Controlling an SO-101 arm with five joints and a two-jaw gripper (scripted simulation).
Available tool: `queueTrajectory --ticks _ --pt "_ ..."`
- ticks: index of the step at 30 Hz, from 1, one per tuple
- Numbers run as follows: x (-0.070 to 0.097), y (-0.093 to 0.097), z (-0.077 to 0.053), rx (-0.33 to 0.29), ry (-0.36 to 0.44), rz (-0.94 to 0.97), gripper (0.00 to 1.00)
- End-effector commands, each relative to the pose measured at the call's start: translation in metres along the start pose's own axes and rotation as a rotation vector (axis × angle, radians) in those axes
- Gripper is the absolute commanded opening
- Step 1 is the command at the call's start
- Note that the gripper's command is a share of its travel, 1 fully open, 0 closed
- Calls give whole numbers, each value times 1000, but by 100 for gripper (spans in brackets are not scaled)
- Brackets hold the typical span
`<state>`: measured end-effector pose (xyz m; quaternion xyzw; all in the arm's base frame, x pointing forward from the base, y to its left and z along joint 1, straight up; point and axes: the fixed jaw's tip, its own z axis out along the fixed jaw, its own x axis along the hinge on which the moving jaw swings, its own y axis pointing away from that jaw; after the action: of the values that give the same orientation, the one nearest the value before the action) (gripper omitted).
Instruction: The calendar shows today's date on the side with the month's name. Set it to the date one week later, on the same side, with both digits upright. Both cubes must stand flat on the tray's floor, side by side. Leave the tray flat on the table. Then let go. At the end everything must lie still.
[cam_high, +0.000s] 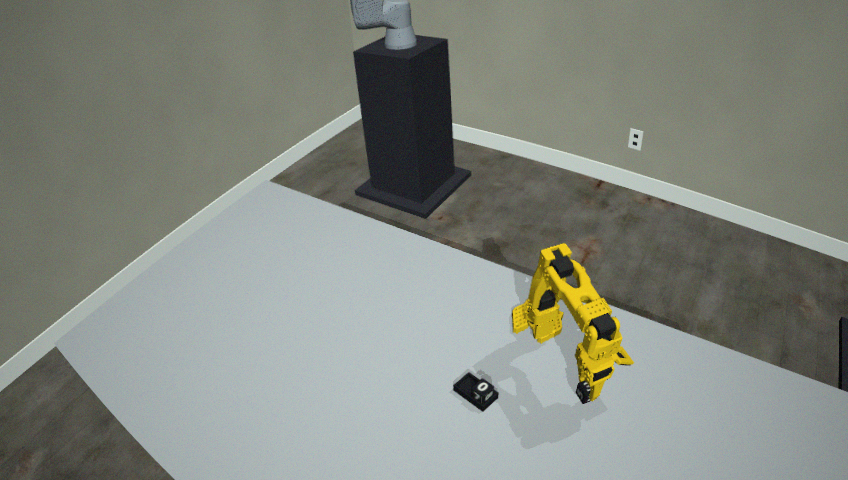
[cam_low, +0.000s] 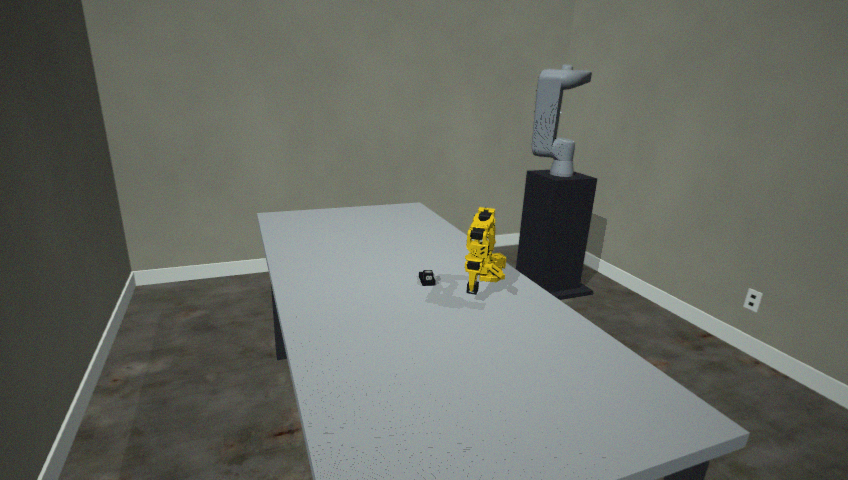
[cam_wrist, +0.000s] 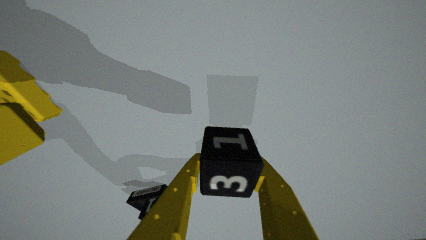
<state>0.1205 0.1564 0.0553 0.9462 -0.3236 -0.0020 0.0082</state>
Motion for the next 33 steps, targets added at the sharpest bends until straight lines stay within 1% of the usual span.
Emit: queueTrajectory --ticks 1,15,25,33 --pt "-2 -11 -9 77 -2 -3 0" --pt "-2 -11 -8 77 -2 -3 0" --pt "-2 -11 -3 77 -2 -3 0" --pt "-2 -11 -2 77 -2 -3 0"
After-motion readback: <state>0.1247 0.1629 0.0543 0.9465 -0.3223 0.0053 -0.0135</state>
